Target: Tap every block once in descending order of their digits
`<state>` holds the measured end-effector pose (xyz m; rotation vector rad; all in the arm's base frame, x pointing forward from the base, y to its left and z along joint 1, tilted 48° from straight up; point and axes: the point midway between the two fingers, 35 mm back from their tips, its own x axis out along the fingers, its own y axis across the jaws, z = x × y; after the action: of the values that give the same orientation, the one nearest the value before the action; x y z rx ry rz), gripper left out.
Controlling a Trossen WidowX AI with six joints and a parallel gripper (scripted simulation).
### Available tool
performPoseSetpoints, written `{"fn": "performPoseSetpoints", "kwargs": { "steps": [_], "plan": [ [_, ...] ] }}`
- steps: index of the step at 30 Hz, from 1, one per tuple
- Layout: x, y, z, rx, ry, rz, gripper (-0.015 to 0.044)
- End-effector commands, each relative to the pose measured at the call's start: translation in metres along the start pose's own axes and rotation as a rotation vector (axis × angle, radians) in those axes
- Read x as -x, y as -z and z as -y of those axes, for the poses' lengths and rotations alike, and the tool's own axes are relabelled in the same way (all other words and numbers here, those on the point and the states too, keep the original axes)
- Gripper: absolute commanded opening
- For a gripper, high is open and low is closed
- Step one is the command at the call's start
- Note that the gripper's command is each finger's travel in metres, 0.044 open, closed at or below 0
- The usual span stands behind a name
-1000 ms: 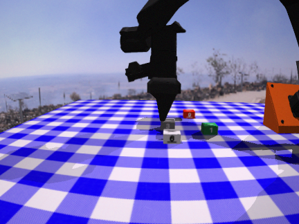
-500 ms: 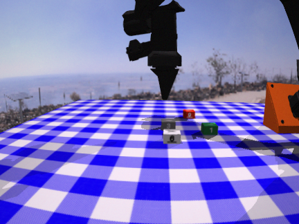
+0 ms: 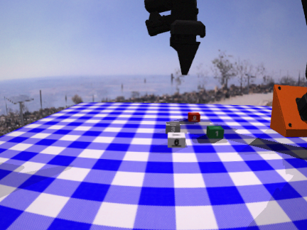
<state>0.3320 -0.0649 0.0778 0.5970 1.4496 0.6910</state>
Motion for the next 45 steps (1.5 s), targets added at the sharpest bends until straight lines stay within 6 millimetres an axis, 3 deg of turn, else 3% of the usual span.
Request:
{"fn": "performPoseSetpoints", "kwargs": {
  "steps": [1, 5, 12, 19, 45],
  "plan": [
    [0.002, 0.039, -0.008, 0.001, 0.004, -0.002, 0.002],
    [-0.003, 0.073, -0.015, 0.0, 0.002, -0.004, 0.002],
    [-0.005, 0.074, -0.015, 0.0, 0.002, -0.004, 0.002],
    [-0.082, 0.074, -0.016, 0.001, 0.0, -0.002, 0.002],
    [-0.114, 0.075, -0.016, 0.001, -0.002, -0.002, 0.002]
  ]
}}
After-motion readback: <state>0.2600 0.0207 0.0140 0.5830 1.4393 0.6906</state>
